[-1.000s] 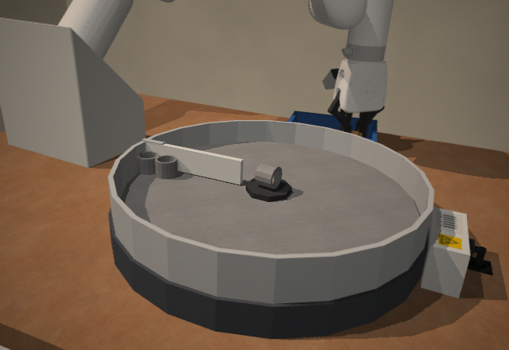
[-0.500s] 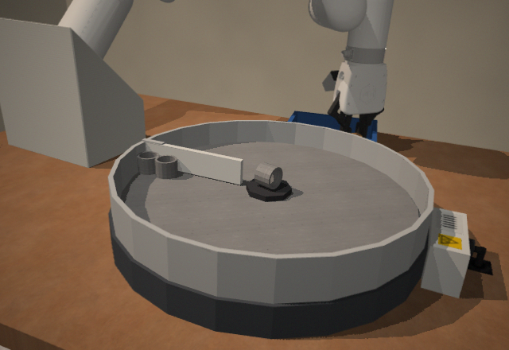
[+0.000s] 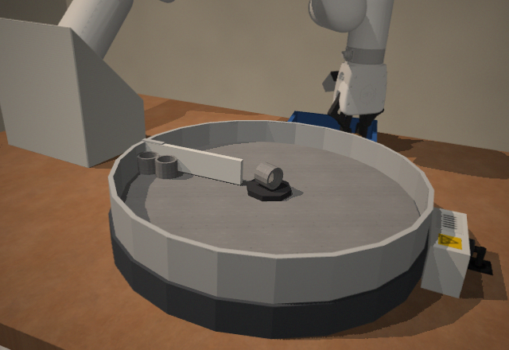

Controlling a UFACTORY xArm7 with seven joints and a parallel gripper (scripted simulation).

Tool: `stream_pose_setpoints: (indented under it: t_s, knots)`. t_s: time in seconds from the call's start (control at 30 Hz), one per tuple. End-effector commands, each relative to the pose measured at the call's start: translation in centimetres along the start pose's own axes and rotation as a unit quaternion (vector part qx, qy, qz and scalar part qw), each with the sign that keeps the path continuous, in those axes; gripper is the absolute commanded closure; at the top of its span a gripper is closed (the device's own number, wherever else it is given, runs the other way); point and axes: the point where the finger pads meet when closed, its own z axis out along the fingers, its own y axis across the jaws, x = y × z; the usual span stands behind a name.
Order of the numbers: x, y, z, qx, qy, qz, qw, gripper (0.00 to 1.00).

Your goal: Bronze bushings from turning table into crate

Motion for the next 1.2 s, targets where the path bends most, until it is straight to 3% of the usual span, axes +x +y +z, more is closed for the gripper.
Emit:
stream_pose_setpoints:
  t_s: [0.0,0.07,0.1,1.17]
  knots:
    - [-0.11,0.12,-0.14,-0.001,-0.001,0.000,1.000,1.00]
    - [-0.11,0.12,-0.14,-0.001,-0.001,0.000,1.000,1.00]
    - [-0.11,0.12,-0.14,-0.001,-0.001,0.000,1.000,0.59]
    - [-0.11,0.12,-0.14,-0.001,-0.001,0.000,1.000,0.59]
